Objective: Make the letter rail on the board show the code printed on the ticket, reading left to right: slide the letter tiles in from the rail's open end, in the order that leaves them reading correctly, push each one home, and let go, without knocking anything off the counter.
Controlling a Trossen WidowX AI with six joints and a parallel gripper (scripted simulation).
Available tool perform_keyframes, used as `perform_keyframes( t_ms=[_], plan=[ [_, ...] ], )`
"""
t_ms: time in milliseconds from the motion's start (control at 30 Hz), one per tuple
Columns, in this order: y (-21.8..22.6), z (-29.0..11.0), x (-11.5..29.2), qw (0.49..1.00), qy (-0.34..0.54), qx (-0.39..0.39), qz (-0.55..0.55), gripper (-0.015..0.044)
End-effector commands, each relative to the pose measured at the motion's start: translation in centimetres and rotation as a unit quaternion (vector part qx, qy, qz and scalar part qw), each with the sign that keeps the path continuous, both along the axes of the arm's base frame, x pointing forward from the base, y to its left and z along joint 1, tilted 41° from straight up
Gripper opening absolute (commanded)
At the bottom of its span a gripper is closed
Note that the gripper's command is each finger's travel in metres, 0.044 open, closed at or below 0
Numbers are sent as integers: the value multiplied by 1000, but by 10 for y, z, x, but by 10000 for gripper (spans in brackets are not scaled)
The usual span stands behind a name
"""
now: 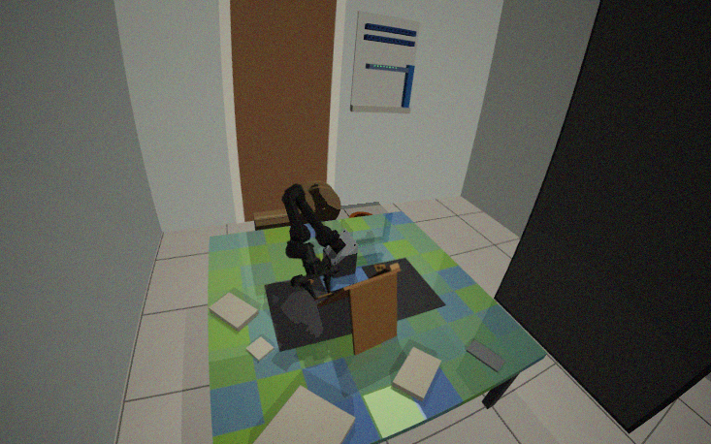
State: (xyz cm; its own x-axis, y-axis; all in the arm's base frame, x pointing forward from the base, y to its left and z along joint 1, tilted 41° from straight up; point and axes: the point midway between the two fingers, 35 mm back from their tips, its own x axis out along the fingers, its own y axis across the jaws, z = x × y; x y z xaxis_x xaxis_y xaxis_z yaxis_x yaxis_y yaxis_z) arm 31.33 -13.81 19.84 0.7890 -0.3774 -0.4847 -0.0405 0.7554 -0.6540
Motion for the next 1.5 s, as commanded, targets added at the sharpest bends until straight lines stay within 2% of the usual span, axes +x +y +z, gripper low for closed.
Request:
perform_keyframes(
  t_ms=[0, 1467],
  plan=[
    [2, -4, -1, 1000, 1, 1, -2, 0],
    [18, -19, -2, 1000, 2, 2, -2, 0]
  ],
)
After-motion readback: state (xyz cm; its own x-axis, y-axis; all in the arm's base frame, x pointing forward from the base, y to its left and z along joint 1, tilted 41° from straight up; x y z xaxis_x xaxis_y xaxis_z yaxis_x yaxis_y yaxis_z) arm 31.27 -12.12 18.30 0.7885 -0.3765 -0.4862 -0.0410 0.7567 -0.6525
